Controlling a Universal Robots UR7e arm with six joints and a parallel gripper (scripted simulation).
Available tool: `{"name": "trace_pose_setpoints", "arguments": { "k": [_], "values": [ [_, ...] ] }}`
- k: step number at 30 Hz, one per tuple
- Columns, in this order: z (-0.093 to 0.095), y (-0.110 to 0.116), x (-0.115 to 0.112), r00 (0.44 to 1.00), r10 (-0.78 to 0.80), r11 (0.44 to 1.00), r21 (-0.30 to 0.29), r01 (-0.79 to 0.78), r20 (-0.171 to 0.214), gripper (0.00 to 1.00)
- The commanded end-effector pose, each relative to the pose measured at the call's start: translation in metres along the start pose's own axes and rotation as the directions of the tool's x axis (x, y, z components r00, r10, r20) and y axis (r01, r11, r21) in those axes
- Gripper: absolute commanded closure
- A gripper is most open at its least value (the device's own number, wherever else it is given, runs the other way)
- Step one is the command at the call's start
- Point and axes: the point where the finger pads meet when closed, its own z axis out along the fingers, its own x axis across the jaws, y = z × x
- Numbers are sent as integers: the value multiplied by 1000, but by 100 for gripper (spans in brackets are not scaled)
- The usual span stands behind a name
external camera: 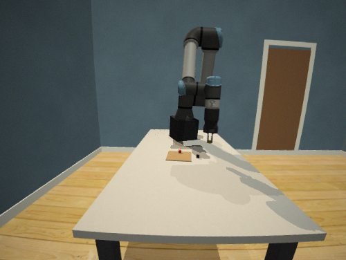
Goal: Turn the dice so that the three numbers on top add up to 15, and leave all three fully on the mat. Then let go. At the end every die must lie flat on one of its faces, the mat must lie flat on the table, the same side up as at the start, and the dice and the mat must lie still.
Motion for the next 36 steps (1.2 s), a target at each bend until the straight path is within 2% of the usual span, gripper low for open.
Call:
{"name": "trace_pose_setpoints", "arguments": {
  "k": [1,8,17,25,32,34,36],
  "values": [
    [0,2,1,1000,-17,1000,-1,17,-3,66],
    [0,2,1,1000,-18,1000,-12,18,-2,66],
    [1,1,1,1000,-18,998,-54,18,-2,66],
    [1,0,1,1000,-18,988,-153,17,-2,66],
    [0,-2,1,1000,-17,962,-272,16,-3,66],
    [0,-2,1,1000,-17,962,-272,16,-3,66],
    [1,-2,1,1000,-18,952,-307,16,-2,66]
  ]
}}
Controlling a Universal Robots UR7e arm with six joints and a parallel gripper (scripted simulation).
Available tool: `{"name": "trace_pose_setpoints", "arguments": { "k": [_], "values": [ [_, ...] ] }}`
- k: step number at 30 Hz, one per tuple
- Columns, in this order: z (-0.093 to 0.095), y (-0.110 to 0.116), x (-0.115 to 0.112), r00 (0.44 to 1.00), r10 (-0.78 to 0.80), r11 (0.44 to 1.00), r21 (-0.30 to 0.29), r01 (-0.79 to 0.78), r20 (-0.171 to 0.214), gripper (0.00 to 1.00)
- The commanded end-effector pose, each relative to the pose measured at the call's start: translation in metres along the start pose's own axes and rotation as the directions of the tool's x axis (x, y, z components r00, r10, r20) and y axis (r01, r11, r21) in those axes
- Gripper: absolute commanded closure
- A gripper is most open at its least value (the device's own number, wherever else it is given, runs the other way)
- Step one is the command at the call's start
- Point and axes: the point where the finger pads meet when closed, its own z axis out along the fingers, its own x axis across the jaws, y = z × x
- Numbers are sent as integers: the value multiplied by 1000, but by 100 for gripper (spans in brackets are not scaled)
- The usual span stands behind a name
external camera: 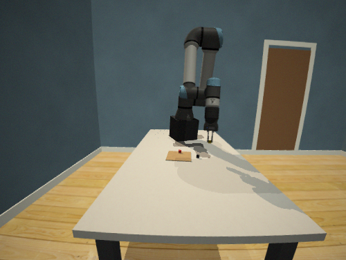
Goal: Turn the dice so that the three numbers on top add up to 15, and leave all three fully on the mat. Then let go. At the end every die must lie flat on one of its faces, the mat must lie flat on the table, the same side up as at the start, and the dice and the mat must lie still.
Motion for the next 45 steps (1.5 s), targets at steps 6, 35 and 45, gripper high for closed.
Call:
{"name": "trace_pose_setpoints", "arguments": {
  "k": [6,35,45],
  "values": [
    [1,0,0,1000,0,977,-212,-1,-1,66],
    [1,-4,1,1000,0,788,-616,0,0,66],
    [2,-6,1,1000,0,702,-712,0,0,66]
  ]
}}
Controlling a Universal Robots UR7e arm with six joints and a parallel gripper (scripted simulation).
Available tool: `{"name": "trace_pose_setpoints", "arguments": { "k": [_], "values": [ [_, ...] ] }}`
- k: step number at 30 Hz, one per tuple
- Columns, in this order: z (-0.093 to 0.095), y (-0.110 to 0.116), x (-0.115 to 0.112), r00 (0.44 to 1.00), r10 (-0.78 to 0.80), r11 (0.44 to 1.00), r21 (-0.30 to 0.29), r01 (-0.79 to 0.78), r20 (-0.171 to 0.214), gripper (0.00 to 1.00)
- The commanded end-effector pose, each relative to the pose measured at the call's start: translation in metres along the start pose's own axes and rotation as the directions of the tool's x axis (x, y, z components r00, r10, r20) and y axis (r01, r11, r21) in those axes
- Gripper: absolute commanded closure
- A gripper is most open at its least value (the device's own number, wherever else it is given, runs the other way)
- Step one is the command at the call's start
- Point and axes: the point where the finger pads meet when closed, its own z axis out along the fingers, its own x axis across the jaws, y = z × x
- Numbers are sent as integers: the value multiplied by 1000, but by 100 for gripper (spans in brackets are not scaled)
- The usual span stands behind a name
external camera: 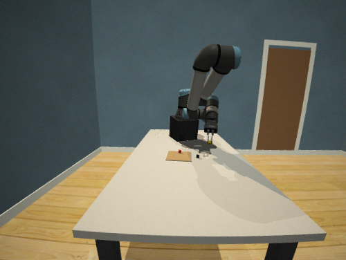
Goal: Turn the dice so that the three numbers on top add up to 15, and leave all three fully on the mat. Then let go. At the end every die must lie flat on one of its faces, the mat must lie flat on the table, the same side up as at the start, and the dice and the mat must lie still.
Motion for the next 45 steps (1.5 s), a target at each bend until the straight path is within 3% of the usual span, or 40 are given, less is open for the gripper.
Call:
{"name": "trace_pose_setpoints", "arguments": {
  "k": [1,13,29,45],
  "values": [
    [2,7,2,1000,3,990,-138,-5,-15,66],
    [1,5,1,1000,5,981,-194,-8,-15,66],
    [2,3,1,1000,5,980,-200,-8,-15,66],
    [29,-29,1,1000,5,980,-200,-8,-15,66]
  ]
}}
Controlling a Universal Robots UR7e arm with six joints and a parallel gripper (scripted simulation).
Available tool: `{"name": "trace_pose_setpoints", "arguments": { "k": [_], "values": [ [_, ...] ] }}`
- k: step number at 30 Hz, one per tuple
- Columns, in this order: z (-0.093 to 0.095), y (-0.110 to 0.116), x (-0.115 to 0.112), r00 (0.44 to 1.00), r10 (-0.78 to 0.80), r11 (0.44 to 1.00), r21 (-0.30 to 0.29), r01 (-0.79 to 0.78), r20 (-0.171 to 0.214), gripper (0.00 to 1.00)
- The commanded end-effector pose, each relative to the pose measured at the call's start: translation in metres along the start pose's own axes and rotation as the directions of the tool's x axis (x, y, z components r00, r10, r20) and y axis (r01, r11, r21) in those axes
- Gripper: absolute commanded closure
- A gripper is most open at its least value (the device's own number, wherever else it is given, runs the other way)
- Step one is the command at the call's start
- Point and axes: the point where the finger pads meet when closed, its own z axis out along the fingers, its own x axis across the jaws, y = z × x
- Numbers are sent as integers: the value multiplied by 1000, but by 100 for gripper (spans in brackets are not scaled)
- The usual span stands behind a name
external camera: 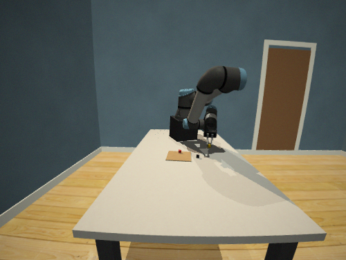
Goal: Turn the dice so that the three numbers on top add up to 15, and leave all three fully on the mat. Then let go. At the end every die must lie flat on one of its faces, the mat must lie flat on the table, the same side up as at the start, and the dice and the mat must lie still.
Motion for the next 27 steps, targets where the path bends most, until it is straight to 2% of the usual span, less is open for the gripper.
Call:
{"name": "trace_pose_setpoints", "arguments": {
  "k": [1,8,27],
  "values": [
    [12,-20,1,1000,1,1000,-5,-1,-2,66],
    [23,-41,1,1000,1,1000,-5,-1,-2,66],
    [26,-47,1,1000,1,1000,-5,-1,-2,66]
  ]
}}
